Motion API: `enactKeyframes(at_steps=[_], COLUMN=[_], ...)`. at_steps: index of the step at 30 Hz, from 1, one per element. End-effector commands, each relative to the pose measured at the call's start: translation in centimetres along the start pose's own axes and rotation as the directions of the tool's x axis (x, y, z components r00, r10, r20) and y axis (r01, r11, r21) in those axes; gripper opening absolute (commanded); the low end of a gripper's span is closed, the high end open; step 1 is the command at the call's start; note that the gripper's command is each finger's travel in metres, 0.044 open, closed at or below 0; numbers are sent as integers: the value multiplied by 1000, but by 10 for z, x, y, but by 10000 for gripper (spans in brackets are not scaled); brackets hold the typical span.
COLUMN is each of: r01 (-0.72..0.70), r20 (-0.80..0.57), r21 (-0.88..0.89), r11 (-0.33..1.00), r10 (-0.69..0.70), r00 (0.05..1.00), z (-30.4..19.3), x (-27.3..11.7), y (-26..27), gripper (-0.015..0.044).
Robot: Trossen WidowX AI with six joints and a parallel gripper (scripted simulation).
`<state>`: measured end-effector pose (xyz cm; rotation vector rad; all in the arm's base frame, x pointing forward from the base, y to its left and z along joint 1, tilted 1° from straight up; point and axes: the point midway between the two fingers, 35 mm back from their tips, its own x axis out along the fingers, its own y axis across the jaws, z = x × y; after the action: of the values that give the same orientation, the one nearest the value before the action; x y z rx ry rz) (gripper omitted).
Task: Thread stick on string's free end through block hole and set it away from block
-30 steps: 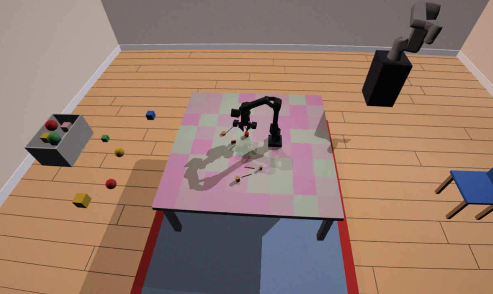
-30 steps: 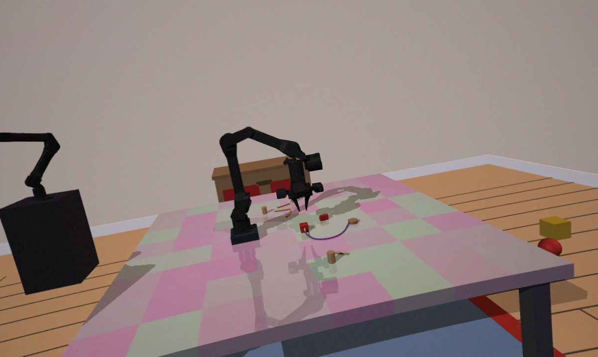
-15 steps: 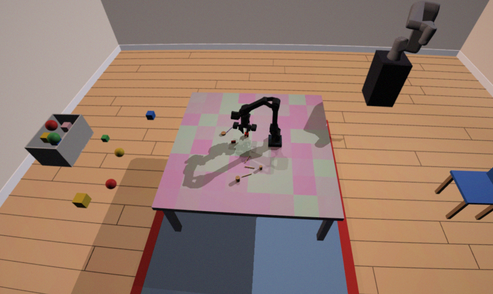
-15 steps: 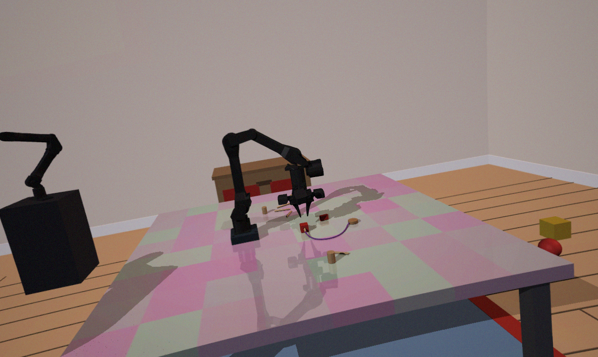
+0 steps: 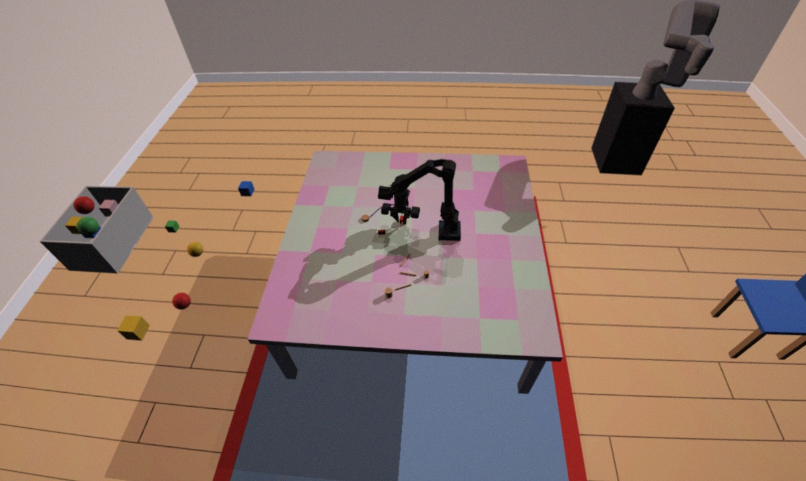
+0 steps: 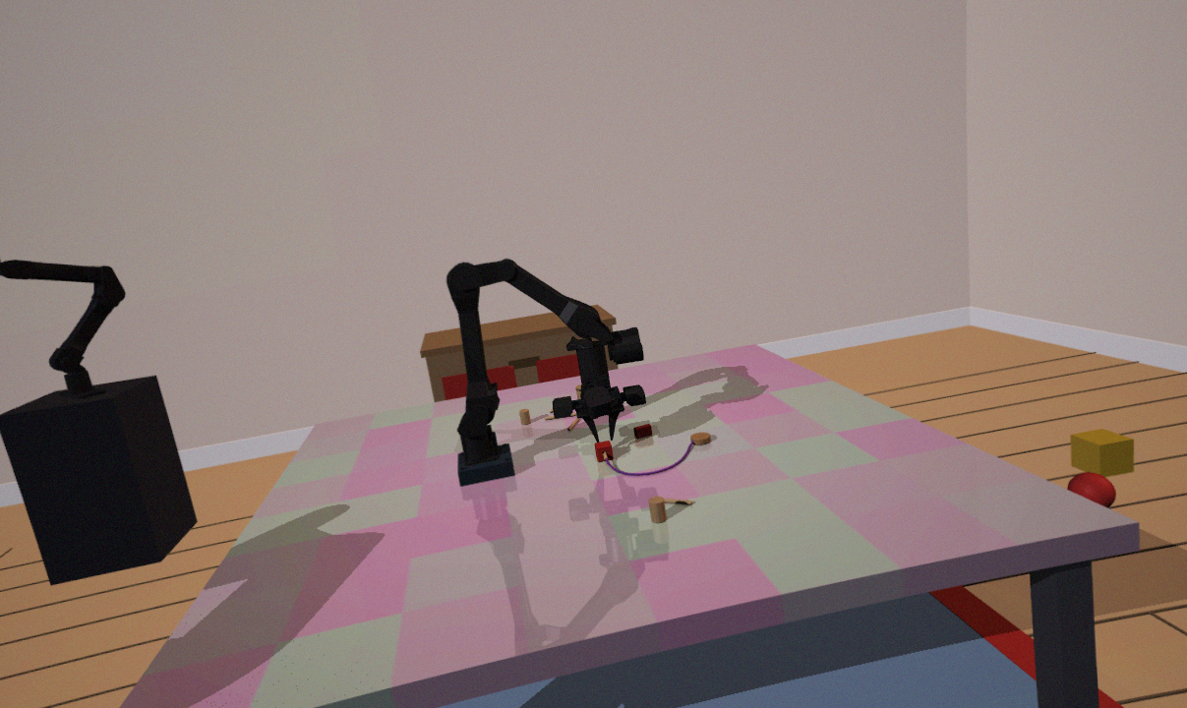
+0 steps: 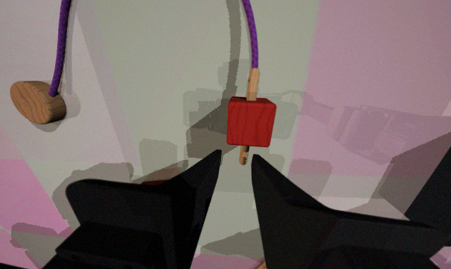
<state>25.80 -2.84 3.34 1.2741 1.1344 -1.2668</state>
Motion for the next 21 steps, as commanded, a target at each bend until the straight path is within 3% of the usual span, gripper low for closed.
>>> enactKeyframes(at_steps=[1,20,21], r01=[9,9,7], r20=[-4,-4,0], r21=[-3,-3,0], r11=[1000,1000,1000], r10=[-9,-9,-7], r00=[1000,1000,1000], z=[-1,-1,0], x=[9,18,17], y=[-4,-5,-4], gripper=[121,121,95])
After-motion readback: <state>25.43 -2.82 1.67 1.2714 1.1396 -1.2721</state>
